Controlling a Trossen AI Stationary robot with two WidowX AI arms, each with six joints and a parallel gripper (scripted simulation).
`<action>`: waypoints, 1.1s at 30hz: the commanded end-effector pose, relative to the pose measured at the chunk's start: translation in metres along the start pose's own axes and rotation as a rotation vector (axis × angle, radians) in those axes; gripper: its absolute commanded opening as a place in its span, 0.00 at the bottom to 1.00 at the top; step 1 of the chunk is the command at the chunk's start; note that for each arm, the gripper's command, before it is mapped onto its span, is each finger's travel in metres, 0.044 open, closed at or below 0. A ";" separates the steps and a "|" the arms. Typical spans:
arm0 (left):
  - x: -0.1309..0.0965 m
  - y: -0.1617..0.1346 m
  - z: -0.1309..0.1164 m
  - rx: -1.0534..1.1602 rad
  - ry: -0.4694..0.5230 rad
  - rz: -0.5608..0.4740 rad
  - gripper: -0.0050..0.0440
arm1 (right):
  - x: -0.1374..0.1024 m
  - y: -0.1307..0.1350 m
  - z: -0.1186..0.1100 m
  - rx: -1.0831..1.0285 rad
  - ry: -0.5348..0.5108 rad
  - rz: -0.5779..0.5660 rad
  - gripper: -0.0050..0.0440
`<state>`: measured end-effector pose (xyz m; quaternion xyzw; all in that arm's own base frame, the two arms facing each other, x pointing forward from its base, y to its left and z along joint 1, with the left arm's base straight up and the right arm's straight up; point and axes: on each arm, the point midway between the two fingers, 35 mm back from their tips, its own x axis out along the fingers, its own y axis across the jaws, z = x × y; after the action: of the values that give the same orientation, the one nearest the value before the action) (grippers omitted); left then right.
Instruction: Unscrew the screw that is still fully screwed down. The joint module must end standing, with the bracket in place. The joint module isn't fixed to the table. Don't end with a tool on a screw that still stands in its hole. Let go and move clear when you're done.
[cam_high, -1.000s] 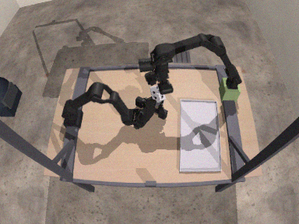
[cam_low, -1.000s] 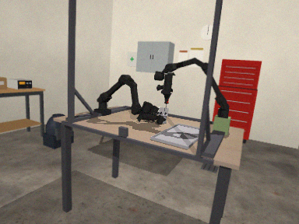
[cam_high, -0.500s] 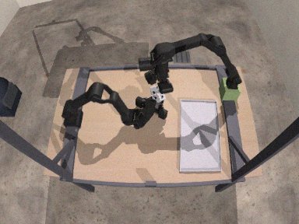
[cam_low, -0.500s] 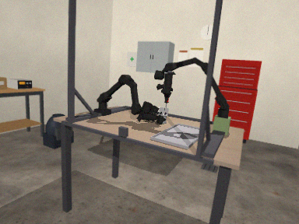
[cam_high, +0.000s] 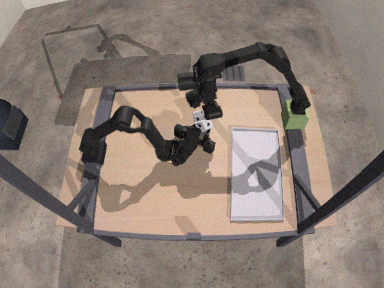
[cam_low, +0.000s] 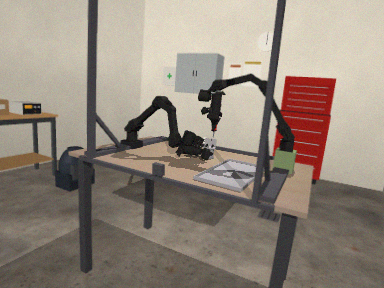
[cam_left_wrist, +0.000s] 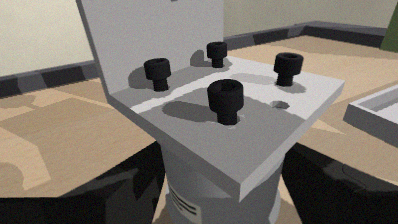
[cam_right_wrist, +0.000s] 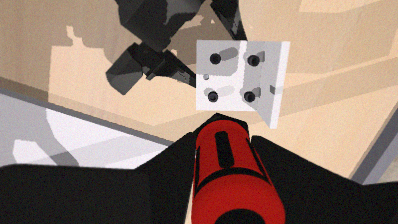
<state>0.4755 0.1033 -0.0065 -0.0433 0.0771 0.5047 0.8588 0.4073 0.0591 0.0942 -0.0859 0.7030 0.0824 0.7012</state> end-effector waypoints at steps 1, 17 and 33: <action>0.002 -0.003 0.011 -0.025 -0.013 -0.001 0.60 | -0.025 0.001 0.006 -0.002 -0.069 -0.005 0.37; 0.002 -0.003 0.011 -0.025 -0.013 -0.001 0.60 | -0.048 0.001 0.007 -0.001 -0.277 -0.023 0.37; 0.002 -0.003 0.011 -0.025 -0.013 -0.001 0.60 | -0.081 0.001 0.007 -0.001 -0.503 -0.042 0.37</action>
<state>0.4755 0.1033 -0.0065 -0.0433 0.0771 0.5047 0.8588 0.4141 0.0601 0.1543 -0.0797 0.5387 0.0842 0.8345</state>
